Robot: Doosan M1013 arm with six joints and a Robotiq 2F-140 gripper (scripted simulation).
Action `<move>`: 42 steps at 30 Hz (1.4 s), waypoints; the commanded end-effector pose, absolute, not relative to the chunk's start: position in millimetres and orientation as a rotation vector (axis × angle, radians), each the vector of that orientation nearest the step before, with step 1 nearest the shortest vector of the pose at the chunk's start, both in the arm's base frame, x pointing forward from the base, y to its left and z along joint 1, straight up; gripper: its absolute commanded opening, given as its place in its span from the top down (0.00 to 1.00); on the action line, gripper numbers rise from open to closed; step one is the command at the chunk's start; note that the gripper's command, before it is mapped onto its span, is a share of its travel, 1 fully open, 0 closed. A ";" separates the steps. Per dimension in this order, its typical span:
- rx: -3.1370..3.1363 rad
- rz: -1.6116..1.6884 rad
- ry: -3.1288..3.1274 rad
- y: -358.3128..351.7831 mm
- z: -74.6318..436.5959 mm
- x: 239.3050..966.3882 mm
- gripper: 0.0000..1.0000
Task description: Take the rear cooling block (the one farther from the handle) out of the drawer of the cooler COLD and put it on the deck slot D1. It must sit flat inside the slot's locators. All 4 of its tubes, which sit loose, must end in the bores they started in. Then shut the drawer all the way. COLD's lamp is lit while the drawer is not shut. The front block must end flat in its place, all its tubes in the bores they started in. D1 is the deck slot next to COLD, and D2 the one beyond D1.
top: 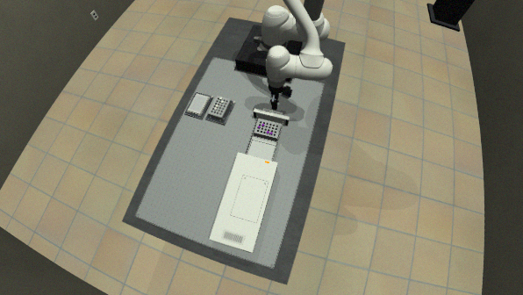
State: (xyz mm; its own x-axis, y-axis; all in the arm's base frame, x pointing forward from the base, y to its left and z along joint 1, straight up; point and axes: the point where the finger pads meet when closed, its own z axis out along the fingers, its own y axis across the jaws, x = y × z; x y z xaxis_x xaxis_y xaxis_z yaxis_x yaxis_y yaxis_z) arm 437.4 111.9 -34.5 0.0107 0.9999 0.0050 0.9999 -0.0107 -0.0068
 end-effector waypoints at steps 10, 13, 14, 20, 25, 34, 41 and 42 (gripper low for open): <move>-2.228 0.001 -2.204 111.9 -34.2 450.6 0.90; -2.228 0.001 -2.204 111.9 -34.2 454.6 0.90; -2.228 0.001 -2.204 111.9 -34.2 455.9 0.90; -2.228 0.001 -2.204 111.8 -34.2 462.6 0.90; -2.228 0.001 -2.204 111.7 -34.3 467.9 0.90; -2.228 0.001 -2.204 111.6 -34.3 479.9 0.90; -2.228 0.001 -2.204 111.5 -34.4 486.6 0.90; -2.228 0.001 -2.204 111.5 -34.4 486.7 0.90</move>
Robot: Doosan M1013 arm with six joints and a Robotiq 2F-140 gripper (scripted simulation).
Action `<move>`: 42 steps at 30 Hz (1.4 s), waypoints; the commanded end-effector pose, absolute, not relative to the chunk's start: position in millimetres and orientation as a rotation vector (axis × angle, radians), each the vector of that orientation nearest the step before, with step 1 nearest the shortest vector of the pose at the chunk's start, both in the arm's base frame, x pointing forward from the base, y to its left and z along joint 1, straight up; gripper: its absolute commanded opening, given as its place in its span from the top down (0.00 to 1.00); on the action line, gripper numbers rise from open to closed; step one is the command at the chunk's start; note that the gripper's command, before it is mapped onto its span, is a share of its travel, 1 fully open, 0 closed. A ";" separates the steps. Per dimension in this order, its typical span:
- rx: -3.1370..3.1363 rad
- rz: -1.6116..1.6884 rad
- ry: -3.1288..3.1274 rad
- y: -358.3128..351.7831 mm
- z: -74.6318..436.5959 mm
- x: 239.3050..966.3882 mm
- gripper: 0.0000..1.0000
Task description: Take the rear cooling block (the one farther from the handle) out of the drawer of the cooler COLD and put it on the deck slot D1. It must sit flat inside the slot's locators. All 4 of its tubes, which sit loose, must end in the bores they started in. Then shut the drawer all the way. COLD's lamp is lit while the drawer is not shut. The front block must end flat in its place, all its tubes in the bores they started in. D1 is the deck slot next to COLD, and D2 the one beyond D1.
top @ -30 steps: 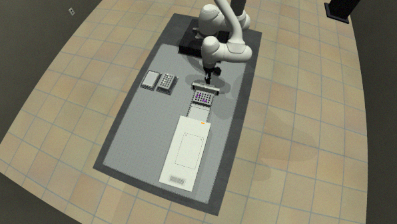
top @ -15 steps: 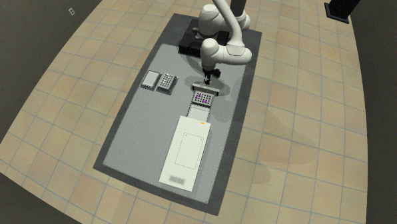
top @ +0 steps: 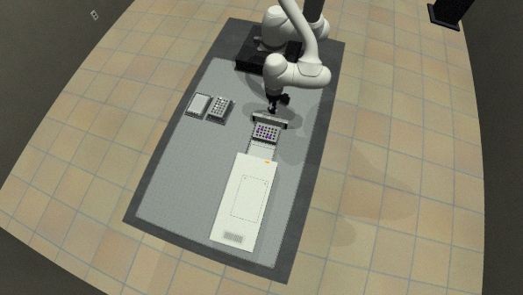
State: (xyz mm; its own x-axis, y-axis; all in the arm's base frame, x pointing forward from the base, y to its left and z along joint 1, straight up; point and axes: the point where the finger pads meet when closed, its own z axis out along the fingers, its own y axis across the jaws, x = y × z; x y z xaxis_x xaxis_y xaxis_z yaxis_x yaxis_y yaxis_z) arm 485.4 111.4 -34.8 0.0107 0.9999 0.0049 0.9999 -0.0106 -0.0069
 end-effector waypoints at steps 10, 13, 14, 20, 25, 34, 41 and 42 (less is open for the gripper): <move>-2.228 0.001 -2.204 111.4 -34.4 500.0 0.90; -2.228 0.001 -2.204 111.4 -34.4 501.3 0.90; -2.228 0.001 -2.204 111.4 -34.5 502.7 0.90; -2.228 0.000 -2.204 111.3 -34.5 510.7 0.90; -2.228 0.000 -2.204 111.2 -34.5 517.3 0.90; -2.228 0.000 -2.204 111.1 -34.6 525.4 0.90; -2.228 0.000 -2.204 111.0 -34.6 534.7 0.90; -2.228 0.000 -2.204 111.0 -34.6 536.1 0.90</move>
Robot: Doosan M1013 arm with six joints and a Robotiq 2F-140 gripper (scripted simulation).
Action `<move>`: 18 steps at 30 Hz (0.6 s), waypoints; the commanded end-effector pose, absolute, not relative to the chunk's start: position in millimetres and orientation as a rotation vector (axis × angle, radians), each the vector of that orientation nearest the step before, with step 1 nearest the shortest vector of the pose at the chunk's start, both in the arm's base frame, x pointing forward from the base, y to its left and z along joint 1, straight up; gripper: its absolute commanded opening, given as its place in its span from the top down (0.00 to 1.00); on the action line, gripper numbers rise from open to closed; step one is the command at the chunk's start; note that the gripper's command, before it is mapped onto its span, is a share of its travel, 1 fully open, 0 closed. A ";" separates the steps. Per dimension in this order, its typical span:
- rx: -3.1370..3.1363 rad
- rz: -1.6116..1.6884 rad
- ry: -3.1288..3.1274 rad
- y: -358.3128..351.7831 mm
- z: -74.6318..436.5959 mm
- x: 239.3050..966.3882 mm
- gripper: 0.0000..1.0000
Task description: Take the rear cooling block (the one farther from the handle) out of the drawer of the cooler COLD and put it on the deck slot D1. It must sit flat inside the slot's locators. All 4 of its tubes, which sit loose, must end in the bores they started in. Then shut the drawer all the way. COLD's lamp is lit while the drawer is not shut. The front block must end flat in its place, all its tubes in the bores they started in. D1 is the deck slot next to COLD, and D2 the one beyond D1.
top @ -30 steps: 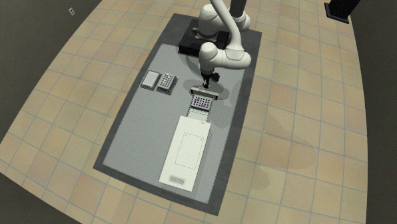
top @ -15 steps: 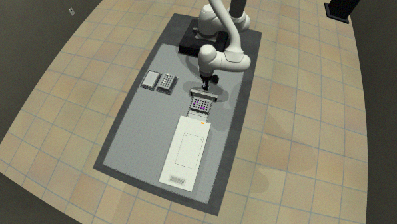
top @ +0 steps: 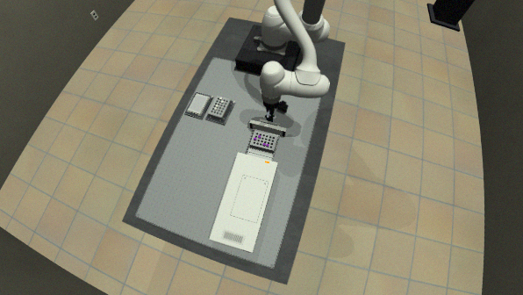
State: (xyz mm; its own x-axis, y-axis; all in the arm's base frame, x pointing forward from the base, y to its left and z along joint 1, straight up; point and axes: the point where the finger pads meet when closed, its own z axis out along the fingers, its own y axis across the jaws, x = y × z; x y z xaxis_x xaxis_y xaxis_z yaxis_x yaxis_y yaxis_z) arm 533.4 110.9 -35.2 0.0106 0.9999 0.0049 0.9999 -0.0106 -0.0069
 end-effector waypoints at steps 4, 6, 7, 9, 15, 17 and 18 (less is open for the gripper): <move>-2.228 0.000 -2.204 111.0 -34.7 540.1 0.90; -2.228 0.000 -2.204 111.0 -34.7 541.4 0.90; -2.228 0.000 -2.204 111.0 -34.7 542.7 0.90; -2.228 0.000 -2.204 110.9 -34.7 545.4 0.90; -2.228 0.000 -2.204 110.8 -34.7 553.4 0.90; -2.228 0.000 -2.204 110.8 -34.7 556.1 0.90; -2.228 0.000 -2.204 110.8 -34.8 557.4 0.90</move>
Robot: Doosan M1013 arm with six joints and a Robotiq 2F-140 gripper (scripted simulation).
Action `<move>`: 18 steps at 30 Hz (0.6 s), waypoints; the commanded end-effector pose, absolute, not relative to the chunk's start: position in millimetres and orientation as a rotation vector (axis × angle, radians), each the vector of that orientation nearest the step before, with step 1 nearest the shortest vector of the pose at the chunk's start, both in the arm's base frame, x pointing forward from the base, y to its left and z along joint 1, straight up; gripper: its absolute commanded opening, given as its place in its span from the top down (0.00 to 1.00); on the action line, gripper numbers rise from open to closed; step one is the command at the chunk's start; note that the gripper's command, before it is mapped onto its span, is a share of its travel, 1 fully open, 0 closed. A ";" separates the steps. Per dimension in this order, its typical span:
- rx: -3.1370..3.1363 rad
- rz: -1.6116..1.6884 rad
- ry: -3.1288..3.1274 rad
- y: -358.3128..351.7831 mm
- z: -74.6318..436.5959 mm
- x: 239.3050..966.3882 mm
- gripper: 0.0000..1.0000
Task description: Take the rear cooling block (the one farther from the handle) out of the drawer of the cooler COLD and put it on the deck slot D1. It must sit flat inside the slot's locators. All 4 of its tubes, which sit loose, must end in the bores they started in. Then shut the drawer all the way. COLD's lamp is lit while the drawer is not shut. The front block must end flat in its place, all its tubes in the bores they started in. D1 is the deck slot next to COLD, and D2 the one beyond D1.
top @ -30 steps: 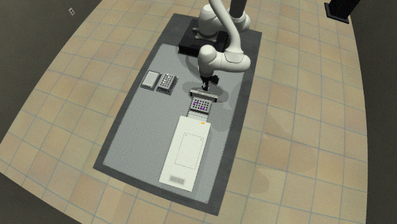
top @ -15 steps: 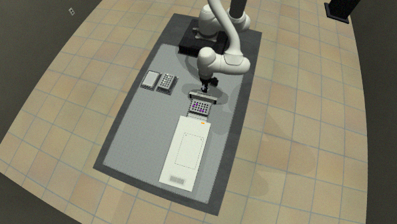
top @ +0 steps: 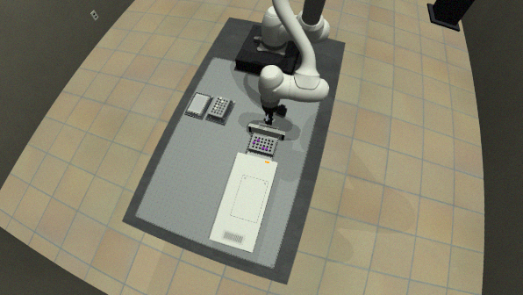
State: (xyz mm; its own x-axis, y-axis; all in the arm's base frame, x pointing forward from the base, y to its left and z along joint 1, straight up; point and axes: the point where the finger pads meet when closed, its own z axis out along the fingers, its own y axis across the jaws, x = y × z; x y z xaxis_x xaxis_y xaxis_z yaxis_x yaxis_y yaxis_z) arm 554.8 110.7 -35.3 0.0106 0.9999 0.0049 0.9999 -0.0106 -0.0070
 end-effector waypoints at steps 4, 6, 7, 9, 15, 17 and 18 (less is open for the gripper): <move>-2.228 0.000 -2.204 110.8 -34.8 560.1 0.90; -2.228 0.000 -2.204 110.7 -34.8 562.7 0.90; -2.228 0.000 -2.204 110.7 -34.8 564.1 0.90; -2.228 0.000 -2.204 110.7 -34.8 565.5 0.90; -2.228 0.000 -2.204 110.6 -34.8 573.4 0.90; -2.228 0.000 -2.204 110.6 -34.9 576.1 0.90; -2.228 0.000 -2.204 110.6 -34.9 577.4 0.90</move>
State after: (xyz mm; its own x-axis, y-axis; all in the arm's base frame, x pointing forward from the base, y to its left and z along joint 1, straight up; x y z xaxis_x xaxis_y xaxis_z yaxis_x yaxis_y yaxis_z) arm 574.8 110.4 -35.5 0.0106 0.9999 0.0049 0.9999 -0.0106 -0.0069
